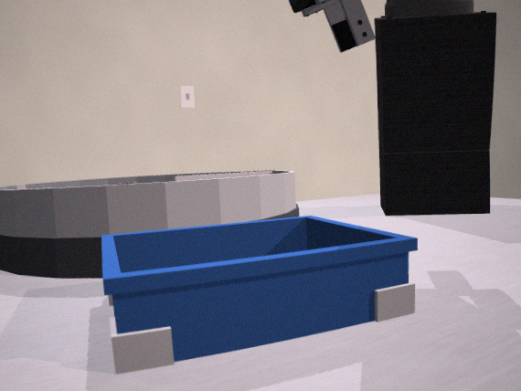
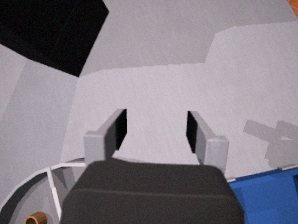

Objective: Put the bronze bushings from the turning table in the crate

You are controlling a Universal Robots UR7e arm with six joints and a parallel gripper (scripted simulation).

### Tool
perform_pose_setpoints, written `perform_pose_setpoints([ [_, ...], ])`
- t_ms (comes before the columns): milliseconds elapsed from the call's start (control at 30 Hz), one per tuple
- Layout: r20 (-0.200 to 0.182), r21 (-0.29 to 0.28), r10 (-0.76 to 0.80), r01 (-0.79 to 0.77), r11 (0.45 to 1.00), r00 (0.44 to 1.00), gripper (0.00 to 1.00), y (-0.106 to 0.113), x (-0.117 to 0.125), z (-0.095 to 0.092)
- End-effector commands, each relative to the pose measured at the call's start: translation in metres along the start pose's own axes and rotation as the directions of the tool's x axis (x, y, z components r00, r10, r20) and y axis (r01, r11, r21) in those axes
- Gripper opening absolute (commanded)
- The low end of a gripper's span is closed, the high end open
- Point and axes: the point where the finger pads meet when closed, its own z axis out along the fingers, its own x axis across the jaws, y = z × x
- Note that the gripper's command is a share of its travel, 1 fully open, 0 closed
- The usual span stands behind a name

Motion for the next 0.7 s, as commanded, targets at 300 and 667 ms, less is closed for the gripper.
perform_pose_setpoints([
  [300,0.000,-0.001,0.000,0.000,1.000,1.000,1.00,0.000,0.000,0.000],
  [667,0.000,-0.001,0.000,0.000,1.000,1.000,1.00,0.022,0.000,-0.035],
])
